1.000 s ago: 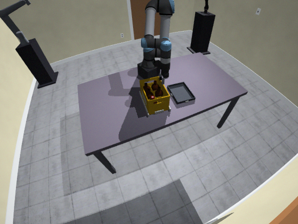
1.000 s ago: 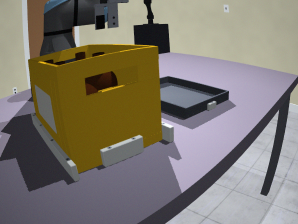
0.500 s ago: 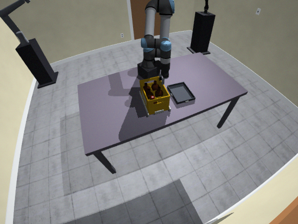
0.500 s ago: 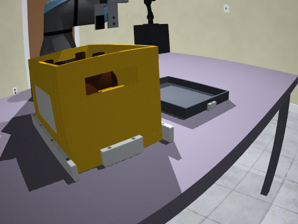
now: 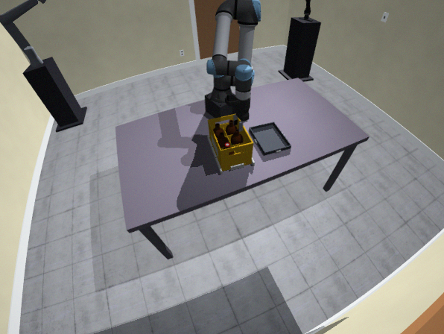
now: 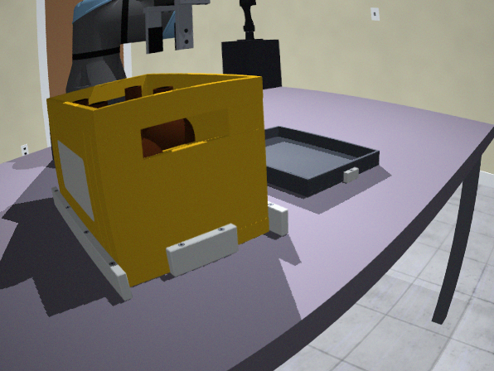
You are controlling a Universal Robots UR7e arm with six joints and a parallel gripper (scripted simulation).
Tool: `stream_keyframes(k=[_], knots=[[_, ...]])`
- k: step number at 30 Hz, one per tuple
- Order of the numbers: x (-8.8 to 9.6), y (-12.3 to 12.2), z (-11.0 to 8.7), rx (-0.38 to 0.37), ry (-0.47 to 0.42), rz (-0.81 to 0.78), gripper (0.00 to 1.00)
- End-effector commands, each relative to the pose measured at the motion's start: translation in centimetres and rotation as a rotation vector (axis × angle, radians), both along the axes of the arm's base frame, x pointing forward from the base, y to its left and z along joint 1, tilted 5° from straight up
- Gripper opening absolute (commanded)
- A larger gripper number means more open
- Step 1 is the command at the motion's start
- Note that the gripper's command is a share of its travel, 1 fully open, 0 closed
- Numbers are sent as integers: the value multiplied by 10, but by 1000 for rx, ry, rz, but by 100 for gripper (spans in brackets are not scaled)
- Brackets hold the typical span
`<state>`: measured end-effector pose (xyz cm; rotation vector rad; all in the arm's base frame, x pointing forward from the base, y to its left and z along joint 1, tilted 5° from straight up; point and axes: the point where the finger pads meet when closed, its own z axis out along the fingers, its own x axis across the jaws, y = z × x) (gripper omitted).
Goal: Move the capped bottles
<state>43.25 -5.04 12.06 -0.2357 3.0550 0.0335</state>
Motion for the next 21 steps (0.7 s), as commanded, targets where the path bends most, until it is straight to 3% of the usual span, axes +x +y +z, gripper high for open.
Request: stream_keyframes(k=[1,14,21], knots=[[3,-4,0,-2,-2,19,100],[28,-40,-3,-14,-6,184,100],[32,-49,-3,-19,-7,224,100]])
